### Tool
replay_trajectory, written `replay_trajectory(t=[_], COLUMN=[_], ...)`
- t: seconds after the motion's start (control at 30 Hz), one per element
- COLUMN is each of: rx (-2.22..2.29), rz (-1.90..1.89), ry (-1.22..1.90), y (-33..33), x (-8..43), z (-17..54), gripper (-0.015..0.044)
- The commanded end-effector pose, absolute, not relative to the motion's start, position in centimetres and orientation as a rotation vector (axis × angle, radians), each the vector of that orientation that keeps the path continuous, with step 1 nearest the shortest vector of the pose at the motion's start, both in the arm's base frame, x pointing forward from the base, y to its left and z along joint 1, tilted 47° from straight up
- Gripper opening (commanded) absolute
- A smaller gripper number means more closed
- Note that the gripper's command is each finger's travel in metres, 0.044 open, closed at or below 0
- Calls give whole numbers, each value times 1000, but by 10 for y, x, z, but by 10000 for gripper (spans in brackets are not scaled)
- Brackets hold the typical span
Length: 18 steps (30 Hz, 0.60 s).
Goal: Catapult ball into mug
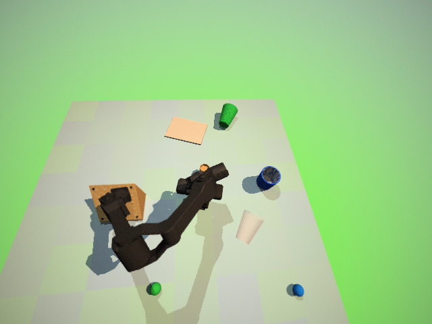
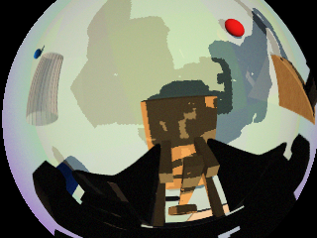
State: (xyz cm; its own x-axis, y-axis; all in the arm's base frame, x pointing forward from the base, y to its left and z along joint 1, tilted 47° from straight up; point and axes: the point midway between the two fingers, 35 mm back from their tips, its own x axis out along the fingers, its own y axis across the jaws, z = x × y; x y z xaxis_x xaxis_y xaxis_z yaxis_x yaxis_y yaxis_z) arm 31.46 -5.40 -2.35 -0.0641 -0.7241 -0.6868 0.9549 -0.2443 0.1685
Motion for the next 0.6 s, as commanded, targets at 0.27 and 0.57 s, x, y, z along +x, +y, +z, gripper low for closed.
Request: replay_trajectory(t=[0.27, 0.57], rx=[746, 507], rz=[-1613, -1497], ry=[459, 693], y=[-19, -20], x=[319, 320], z=[7, 6], gripper=[0, 0])
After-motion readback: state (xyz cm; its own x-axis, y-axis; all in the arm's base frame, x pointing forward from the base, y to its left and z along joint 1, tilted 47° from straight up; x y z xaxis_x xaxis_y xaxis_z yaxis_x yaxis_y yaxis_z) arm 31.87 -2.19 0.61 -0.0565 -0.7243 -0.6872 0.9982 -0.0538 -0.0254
